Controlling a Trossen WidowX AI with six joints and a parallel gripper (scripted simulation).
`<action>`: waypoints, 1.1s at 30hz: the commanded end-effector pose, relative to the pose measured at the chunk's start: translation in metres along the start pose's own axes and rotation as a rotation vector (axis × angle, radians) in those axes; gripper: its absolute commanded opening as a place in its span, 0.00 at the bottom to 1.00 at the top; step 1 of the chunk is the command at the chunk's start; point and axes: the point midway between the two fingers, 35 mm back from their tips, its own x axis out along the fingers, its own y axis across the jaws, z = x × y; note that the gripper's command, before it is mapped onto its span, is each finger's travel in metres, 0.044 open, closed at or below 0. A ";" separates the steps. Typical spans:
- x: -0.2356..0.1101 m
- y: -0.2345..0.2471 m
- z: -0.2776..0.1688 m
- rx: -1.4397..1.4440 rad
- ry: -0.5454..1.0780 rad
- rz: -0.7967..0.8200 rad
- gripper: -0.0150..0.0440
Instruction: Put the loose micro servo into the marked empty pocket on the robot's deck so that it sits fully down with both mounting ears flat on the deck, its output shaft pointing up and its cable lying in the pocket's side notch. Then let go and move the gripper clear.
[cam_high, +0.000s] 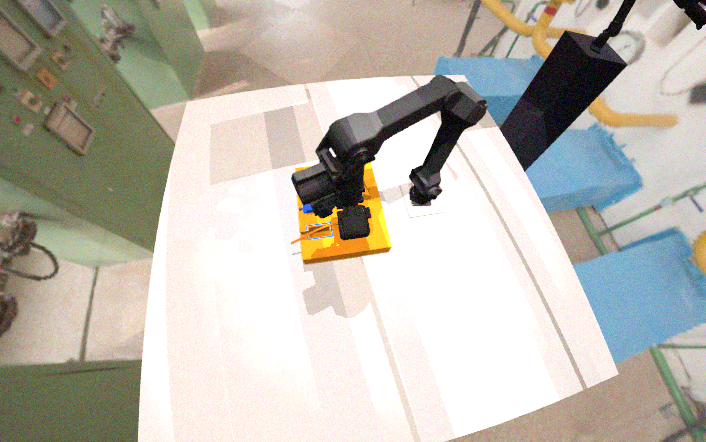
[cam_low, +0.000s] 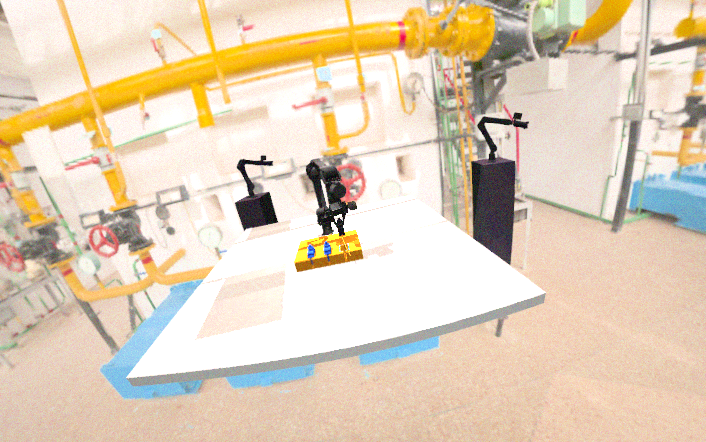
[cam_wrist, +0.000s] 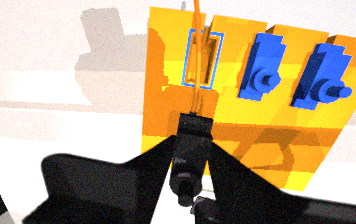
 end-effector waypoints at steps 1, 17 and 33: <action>-0.001 -0.001 0.020 0.001 -0.008 -0.003 0.25; -0.002 -0.001 0.082 0.001 -0.012 -0.003 0.25; 0.009 -0.001 0.095 0.001 -0.013 -0.003 0.25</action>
